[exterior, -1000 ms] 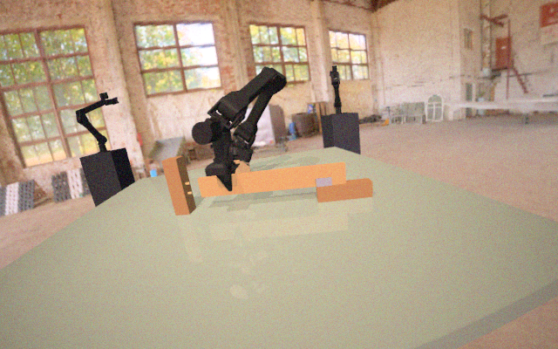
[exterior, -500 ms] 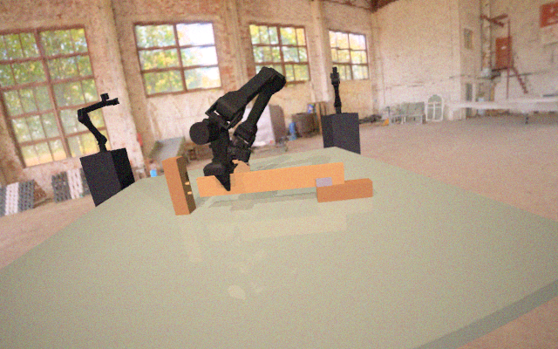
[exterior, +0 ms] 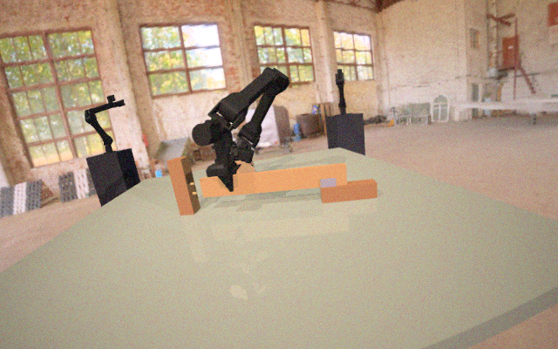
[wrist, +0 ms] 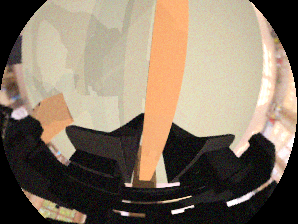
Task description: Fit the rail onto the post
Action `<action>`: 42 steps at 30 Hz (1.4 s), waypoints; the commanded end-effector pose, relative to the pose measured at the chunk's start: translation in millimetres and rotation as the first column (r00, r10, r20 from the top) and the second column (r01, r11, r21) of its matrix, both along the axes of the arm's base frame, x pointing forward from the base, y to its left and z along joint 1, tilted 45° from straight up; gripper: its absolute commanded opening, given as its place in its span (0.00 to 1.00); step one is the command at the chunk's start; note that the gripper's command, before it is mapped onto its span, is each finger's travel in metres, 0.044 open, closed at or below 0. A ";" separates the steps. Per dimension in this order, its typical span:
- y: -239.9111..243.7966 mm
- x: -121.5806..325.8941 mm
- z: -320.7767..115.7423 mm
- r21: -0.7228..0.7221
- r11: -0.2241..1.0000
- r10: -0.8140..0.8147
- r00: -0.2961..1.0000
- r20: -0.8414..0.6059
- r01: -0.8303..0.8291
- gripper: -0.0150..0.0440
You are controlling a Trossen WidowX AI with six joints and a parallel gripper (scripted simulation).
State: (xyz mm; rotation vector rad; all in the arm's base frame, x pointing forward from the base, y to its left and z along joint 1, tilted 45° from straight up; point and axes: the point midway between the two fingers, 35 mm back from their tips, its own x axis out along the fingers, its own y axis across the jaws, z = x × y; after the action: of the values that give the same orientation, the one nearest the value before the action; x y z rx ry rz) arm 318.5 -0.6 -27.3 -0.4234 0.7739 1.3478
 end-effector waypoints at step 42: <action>-14.8 1.6 -8.4 -0.005 1.000 -0.005 1.000 0.010 0.005 0.25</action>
State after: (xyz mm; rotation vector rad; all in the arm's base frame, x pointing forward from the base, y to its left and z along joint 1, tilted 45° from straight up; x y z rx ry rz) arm 317.6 -10.5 -35.8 -0.4257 0.7726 1.3501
